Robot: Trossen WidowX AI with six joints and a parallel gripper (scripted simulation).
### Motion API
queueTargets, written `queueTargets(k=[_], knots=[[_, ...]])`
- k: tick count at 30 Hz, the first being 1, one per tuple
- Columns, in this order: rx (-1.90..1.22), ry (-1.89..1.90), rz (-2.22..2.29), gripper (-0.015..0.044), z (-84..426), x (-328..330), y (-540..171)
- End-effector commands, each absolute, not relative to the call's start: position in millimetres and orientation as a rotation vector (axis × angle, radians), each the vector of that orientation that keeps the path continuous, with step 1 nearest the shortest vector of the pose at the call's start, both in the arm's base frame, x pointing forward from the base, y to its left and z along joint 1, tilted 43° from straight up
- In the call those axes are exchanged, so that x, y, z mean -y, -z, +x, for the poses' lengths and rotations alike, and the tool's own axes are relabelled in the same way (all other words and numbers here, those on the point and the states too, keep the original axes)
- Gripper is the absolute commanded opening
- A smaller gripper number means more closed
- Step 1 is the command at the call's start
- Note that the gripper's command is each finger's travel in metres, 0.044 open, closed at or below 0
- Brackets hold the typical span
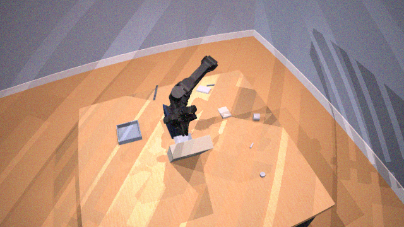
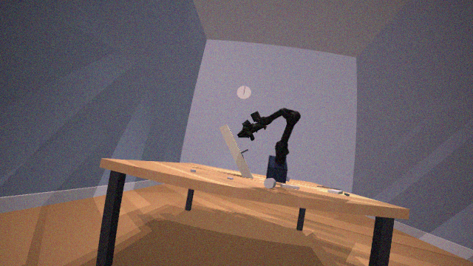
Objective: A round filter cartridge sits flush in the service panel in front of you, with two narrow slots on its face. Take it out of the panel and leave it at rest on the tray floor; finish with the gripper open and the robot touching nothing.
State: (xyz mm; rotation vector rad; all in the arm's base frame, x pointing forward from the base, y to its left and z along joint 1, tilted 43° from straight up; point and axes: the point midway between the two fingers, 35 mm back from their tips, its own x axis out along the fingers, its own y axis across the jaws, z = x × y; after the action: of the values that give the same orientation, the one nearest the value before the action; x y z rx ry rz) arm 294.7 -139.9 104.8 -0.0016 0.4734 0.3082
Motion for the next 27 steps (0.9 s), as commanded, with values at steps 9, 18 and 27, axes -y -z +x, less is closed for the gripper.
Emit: queueTargets(k=[9, 18, 27], knots=[[-0.477, -0.307, 0.009, 0.0105, 310.3, 132.5, -93.6], [-0.473, -0.307, 0.011, 0.0105, 315.8, 129.4, -90.0], [-0.473, -0.307, 0.011, 0.0105, 315.4, 129.9, -89.0]])
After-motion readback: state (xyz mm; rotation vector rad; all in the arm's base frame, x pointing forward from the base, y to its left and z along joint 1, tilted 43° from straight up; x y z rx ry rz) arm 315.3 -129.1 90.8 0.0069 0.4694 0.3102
